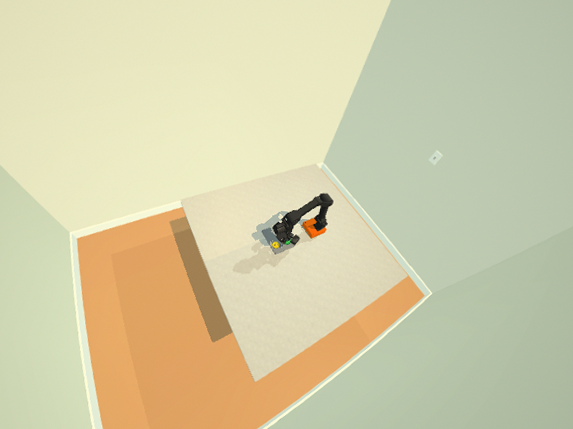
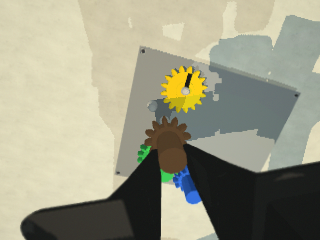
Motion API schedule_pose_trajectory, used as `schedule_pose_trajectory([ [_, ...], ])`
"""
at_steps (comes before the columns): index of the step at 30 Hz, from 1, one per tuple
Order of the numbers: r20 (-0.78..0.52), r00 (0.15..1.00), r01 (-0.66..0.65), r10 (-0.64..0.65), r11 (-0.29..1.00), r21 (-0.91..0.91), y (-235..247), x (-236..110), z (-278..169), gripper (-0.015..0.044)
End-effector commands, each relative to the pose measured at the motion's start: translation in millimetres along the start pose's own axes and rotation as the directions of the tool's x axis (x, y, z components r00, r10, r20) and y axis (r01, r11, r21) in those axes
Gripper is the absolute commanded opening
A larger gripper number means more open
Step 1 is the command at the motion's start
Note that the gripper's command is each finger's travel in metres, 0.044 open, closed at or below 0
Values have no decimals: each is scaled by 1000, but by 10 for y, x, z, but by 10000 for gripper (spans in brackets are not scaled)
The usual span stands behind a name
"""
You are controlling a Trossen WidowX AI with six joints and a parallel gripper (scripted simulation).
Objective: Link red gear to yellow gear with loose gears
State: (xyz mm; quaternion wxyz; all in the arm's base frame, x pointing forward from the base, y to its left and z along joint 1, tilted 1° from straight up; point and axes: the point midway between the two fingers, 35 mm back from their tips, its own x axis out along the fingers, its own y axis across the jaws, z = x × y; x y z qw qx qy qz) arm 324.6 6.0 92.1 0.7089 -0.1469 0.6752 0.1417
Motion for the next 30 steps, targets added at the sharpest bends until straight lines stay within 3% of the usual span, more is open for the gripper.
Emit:
schedule_pose_trajectory([
  [1,-5,1000,-3,3,1000,-6,-22,28,-14,0],
  [30,-5,1000,-2,3,990,138,-23,0,-8,0],
])
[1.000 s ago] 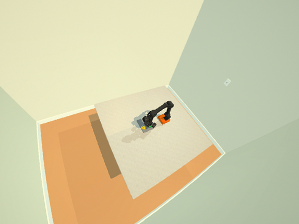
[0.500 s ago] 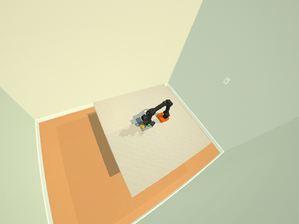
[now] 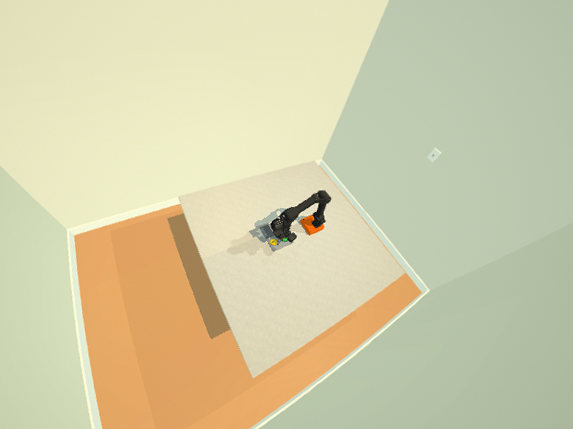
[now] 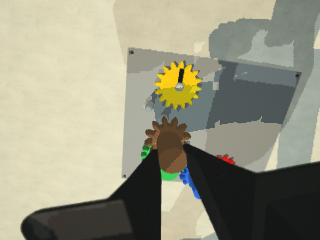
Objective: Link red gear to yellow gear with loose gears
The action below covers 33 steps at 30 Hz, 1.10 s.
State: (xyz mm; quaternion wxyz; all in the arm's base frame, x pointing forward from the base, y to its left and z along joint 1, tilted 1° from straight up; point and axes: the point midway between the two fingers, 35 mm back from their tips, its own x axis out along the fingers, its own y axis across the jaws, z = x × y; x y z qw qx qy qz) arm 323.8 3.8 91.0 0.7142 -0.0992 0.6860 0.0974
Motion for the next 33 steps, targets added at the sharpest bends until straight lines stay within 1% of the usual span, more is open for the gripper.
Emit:
schedule_pose_trajectory([
  [1,3,1000,1,-1,1000,6,-4,-10,10,0],
  [19,3,1000,1,-1,1000,27,-3,13,13,0],
  [29,3,1000,1,-1,996,-88,-1,131,7,0],
  [33,2,1000,1,-1,995,-103,-5,194,7,0],
])
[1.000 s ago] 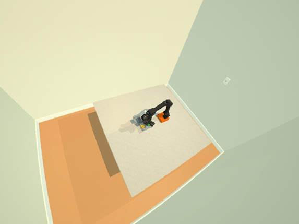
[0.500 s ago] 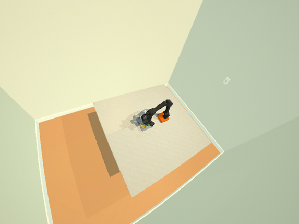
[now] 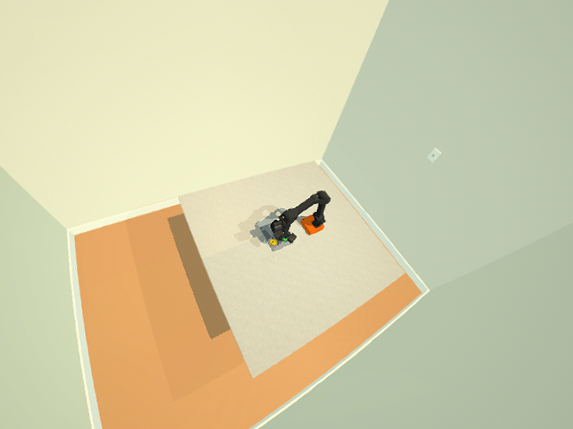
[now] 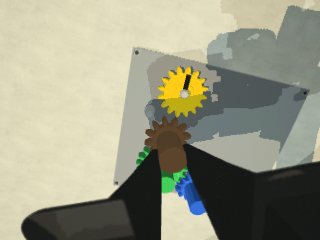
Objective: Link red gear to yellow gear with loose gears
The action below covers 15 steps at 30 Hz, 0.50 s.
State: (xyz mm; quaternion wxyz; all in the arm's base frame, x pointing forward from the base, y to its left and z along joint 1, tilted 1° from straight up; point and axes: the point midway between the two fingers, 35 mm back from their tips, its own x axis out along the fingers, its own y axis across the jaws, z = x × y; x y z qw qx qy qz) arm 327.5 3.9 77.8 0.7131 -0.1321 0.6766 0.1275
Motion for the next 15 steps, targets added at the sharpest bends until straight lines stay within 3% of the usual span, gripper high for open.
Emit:
schedule_pose_trajectory([
  [1,-9,1000,-3,3,1000,-8,4,73,-24,0],
  [15,-9,1000,-1,3,964,267,9,268,-21,0],
])
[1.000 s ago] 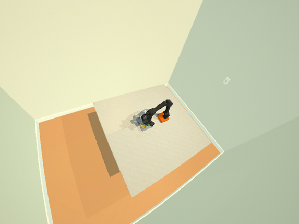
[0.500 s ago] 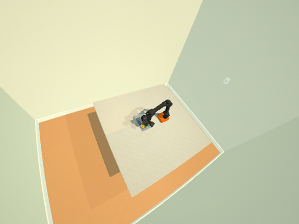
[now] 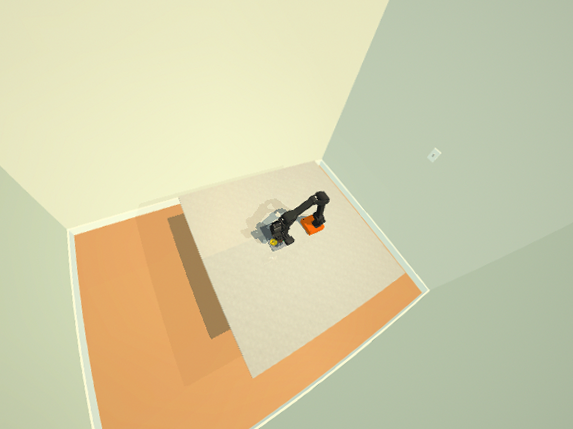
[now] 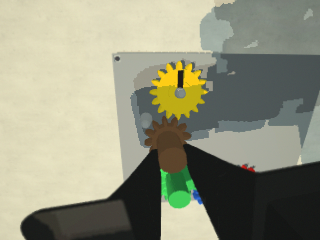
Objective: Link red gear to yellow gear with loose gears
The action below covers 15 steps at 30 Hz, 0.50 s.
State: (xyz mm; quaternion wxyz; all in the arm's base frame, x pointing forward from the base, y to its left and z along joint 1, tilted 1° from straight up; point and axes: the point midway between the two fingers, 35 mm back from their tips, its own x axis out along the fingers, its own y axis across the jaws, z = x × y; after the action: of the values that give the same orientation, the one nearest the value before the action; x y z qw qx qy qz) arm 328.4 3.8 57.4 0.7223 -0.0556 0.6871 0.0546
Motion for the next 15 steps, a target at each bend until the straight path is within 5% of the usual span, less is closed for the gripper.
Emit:
schedule_pose_trajectory([
  [1,-7,1000,-1,2,997,83,6,80,-21,0],
  [8,-7,1000,0,1,971,237,-4,89,-25,0],
  [15,-7,1000,0,1,986,168,-1,93,-18,0],
])
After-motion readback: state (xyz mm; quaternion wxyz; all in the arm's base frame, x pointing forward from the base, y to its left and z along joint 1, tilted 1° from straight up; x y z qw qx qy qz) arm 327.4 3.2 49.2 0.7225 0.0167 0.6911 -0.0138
